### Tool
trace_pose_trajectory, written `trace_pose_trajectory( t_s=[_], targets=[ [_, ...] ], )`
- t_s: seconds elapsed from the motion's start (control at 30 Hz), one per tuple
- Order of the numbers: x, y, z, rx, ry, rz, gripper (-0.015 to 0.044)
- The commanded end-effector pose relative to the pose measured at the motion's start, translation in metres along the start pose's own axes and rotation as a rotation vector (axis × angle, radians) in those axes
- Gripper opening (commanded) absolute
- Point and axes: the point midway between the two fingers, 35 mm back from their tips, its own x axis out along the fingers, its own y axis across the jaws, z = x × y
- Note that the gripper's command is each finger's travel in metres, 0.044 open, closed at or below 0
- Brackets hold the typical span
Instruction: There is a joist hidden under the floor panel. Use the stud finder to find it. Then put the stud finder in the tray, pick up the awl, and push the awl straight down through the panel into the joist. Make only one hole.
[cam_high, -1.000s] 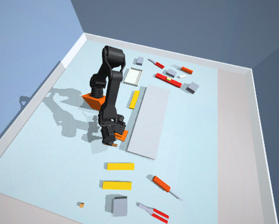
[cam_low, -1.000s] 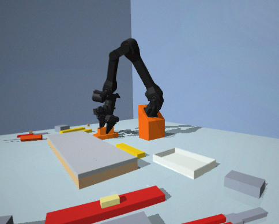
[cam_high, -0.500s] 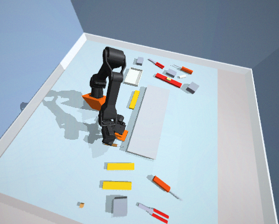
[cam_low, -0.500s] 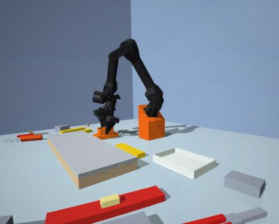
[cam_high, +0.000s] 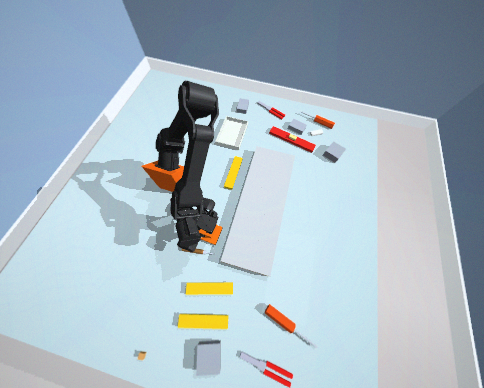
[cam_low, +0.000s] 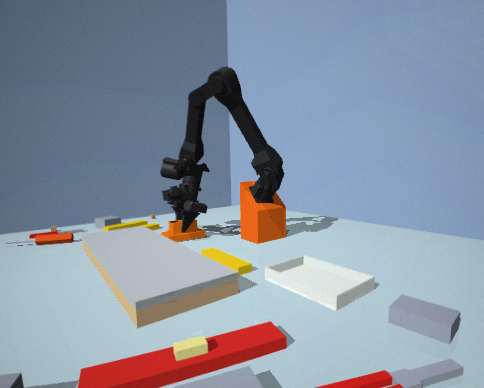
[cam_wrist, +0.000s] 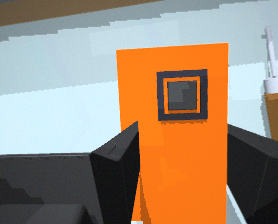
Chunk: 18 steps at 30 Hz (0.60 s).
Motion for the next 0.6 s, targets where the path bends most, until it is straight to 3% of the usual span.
trace_pose_trajectory(
  t_s=[0.0,0.23,0.57],
  targets=[
    [0.000,0.001,0.000,0.005,-0.001,0.001,0.0162],
    [-0.018,-0.003,0.008,0.005,-0.001,-0.002,0.0000],
    [-0.082,-0.003,0.025,0.005,0.000,-0.004,0.0000]
  ],
)
